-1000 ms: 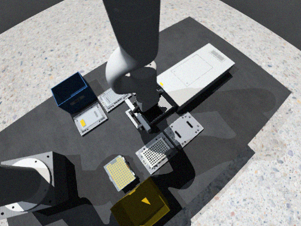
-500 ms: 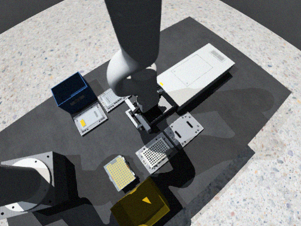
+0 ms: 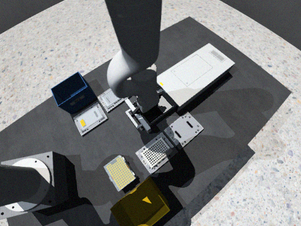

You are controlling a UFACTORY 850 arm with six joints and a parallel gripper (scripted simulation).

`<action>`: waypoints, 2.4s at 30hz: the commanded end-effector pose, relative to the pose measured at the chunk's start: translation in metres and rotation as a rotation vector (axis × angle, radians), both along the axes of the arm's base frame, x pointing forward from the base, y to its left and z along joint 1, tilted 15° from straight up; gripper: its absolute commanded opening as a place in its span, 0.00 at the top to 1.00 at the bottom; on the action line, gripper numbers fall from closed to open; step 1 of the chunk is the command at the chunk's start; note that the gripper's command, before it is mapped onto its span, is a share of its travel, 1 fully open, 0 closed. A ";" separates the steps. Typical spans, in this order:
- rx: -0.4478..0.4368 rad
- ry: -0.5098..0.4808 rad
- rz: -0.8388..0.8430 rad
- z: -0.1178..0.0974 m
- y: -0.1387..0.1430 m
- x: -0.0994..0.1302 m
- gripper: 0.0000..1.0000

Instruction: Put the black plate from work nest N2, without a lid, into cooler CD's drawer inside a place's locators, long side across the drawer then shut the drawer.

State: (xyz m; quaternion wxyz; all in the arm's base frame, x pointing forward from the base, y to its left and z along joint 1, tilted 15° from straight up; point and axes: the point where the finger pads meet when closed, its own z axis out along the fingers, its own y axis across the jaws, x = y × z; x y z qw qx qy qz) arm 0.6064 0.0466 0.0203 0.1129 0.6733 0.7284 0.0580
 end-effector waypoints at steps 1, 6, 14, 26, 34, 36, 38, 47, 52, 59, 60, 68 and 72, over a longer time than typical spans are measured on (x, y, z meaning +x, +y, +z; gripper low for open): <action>0.000 -0.002 0.000 0.001 0.000 0.001 1.00; 0.000 -0.002 0.000 0.001 0.000 0.001 1.00; 0.000 -0.002 0.000 0.001 0.000 0.001 1.00; 0.000 -0.002 0.000 0.001 0.000 0.001 1.00; 0.000 -0.002 0.000 0.001 0.000 0.001 1.00; 0.000 -0.002 0.000 0.001 0.000 0.001 1.00; 0.000 -0.002 0.000 0.001 0.000 0.000 1.00; 0.000 -0.002 0.000 0.001 0.000 0.000 1.00; 0.000 -0.002 0.000 0.000 0.000 0.001 0.00; 0.000 -0.002 0.000 -0.001 0.000 -0.002 0.00; 0.000 -0.002 0.000 -0.001 0.000 -0.002 0.00; 0.000 -0.002 0.000 -0.002 0.000 -0.004 0.00; 0.000 -0.002 0.000 -0.002 0.000 -0.005 0.00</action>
